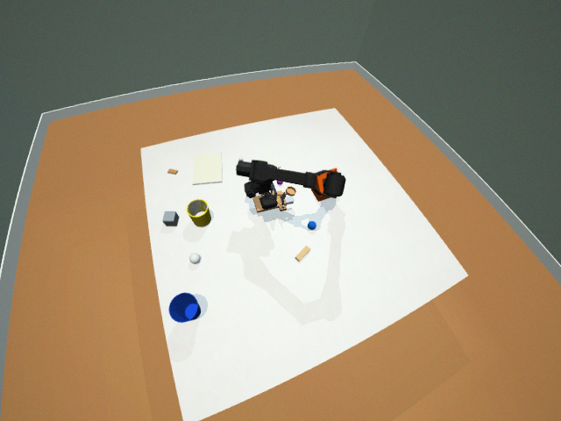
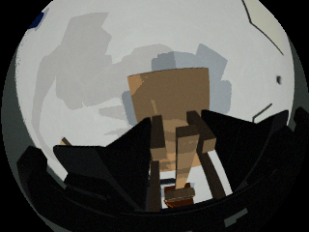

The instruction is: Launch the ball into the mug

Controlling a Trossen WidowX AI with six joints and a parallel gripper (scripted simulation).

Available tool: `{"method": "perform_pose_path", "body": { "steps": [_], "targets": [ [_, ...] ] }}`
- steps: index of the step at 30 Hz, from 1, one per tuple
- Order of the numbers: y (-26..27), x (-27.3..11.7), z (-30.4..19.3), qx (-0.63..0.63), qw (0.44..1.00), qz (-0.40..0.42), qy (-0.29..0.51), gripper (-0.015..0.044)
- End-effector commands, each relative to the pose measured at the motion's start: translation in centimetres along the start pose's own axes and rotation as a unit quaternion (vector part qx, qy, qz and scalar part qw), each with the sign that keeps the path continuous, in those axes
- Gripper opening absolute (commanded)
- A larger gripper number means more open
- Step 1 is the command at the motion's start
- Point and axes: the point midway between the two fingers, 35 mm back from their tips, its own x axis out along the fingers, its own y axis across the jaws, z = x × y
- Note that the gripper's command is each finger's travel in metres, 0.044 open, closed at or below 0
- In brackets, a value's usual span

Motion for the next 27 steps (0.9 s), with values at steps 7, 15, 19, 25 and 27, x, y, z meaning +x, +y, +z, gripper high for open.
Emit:
{"method": "perform_pose_path", "body": {
  "steps": [7, 15, 19, 25, 27],
  "targets": [
    [-0.5, 0.5, 0.3, 0.008, 1.0, -0.004, -0.005, 0.0],
    [-0.5, 1.8, 0.4, 0.008, 1.0, -0.003, -0.005, 0.0],
    [-0.5, 2.5, 0.4, 0.008, 1.0, -0.003, -0.005, 0.0],
    [-0.5, 3.5, 0.3, 0.008, 1.0, -0.003, -0.005, 0.0],
    [-0.5, 3.8, 0.3, 0.008, 1.0, -0.003, -0.005, 0.0]
  ]
}}
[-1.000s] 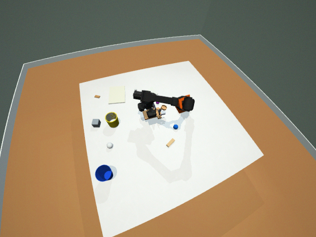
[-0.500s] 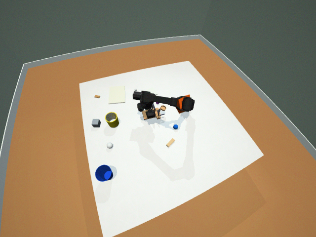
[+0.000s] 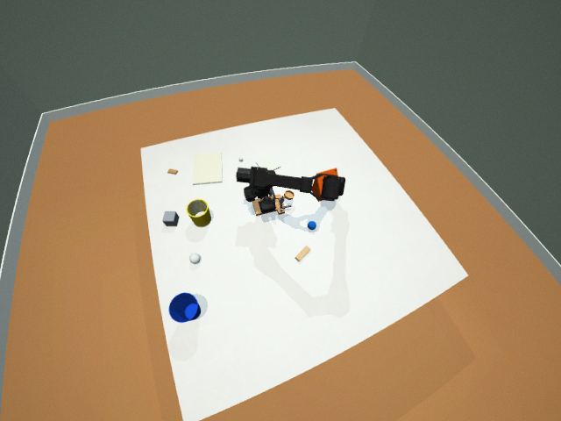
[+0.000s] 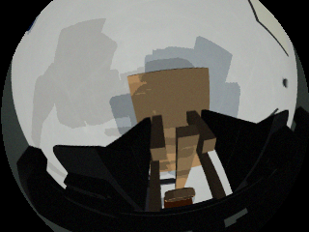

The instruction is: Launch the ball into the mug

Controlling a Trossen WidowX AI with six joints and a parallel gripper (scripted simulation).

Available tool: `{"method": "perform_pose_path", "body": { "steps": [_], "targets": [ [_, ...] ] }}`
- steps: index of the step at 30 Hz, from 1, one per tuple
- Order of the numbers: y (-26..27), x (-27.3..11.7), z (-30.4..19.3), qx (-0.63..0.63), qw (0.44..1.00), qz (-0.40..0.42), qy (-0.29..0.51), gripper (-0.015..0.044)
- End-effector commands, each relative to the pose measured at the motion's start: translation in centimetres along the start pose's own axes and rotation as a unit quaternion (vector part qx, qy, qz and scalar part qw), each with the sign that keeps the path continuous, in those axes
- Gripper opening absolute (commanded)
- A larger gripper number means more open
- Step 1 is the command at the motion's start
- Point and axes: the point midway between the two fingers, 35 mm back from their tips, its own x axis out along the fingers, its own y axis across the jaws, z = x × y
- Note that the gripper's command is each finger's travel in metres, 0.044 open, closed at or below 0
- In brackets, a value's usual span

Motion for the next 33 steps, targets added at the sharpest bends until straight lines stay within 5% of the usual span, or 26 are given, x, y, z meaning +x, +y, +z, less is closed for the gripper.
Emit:
{"method": "perform_pose_path", "body": {
  "steps": [1, 11, 27, 33],
  "targets": [
    [0.0, 0.6, 0.0, 0.003, 1.0, 0.001, -0.003, 0.0],
    [0.0, 0.8, 0.0, 0.0, 1.0, 0.0, 0.0, 0.0],
    [0.0, -0.2, 0.1, 0.0, 1.0, -0.001, 0.0, 0.042],
    [-0.1, -8.9, -0.1, 0.001, 1.0, -0.002, 0.0, 0.044]
  ]
}}
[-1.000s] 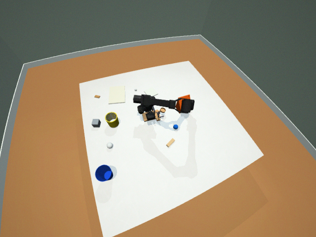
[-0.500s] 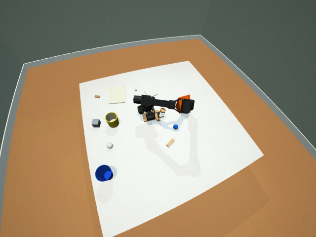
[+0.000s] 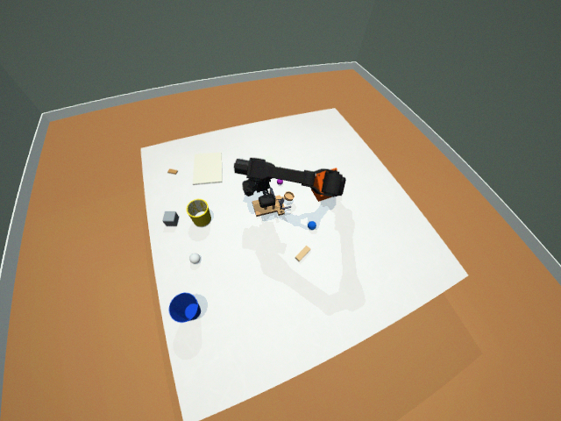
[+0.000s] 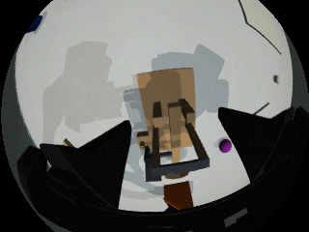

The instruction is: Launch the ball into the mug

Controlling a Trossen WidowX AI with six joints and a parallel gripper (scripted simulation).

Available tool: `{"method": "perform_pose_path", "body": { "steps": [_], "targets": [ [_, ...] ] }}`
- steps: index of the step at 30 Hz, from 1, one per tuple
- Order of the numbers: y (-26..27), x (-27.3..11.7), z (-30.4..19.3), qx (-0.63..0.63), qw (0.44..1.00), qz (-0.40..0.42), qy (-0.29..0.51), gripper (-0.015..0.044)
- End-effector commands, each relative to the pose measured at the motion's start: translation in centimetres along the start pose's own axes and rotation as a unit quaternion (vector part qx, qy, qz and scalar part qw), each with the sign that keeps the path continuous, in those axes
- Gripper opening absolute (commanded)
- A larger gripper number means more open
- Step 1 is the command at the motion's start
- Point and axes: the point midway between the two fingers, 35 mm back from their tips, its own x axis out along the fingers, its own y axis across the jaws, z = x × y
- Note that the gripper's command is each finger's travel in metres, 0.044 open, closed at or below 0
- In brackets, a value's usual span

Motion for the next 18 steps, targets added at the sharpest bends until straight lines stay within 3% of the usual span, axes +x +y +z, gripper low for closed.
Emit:
{"method": "perform_pose_path", "body": {
  "steps": [1, 3, 4, 13, 18],
  "targets": [
    [0.0, -5.0, -0.4, -0.001, 1.0, -0.003, -0.006, 0.044],
    [0.0, -5.0, -0.4, -0.001, 1.0, -0.003, -0.006, 0.044],
    [-0.2, -3.2, 0.0, 0.001, 1.0, -0.003, -0.011, 0.044],
    [-0.1, -4.3, -0.5, 0.002, 1.0, -0.001, -0.009, 0.044],
    [0.0, 0.1, -0.4, 0.001, 1.0, 0.0, -0.009, 0.044]
  ]
}}
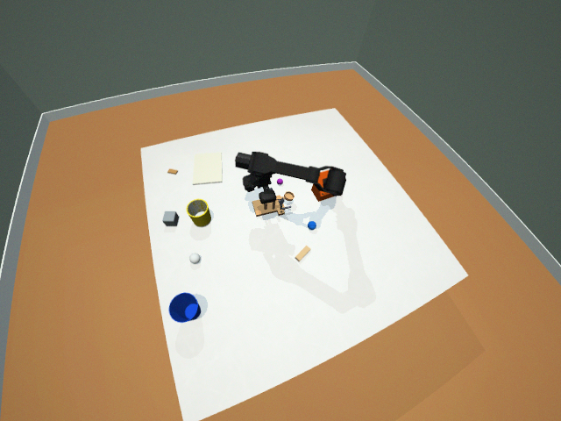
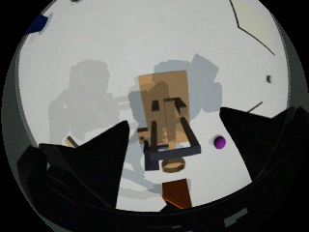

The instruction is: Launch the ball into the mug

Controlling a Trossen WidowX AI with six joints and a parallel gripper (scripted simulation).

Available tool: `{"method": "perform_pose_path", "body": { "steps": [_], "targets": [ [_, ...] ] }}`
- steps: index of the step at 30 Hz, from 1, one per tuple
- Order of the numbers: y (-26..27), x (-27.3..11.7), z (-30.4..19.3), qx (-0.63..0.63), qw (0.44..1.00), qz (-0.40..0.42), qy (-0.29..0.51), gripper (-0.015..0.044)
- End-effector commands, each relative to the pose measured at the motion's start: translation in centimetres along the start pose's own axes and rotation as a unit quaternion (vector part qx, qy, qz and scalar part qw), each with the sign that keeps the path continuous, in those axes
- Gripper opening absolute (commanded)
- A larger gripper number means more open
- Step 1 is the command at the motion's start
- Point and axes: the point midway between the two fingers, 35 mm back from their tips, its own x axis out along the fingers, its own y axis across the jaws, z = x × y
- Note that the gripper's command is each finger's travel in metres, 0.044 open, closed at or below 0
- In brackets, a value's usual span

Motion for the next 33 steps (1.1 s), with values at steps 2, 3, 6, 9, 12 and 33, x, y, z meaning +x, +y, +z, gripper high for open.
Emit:
{"method": "perform_pose_path", "body": {
  "steps": [2, 3, 6, 9, 12, 33],
  "targets": [
    [0.3, 2.5, -0.4, 0.002, 1.0, 0.005, 0.009, 0.044],
    [0.3, 2.5, -0.4, 0.002, 1.0, 0.005, 0.009, 0.044],
    [0.3, 2.7, -0.3, 0.002, 1.0, 0.005, 0.009, 0.044],
    [0.3, 3.2, -0.3, 0.002, 1.0, 0.005, 0.009, 0.044],
    [0.3, 3.7, -0.3, 0.002, 1.0, 0.005, 0.009, 0.044],
    [0.4, 7.1, -0.4, 0.002, 1.0, 0.006, 0.009, 0.044]
  ]
}}
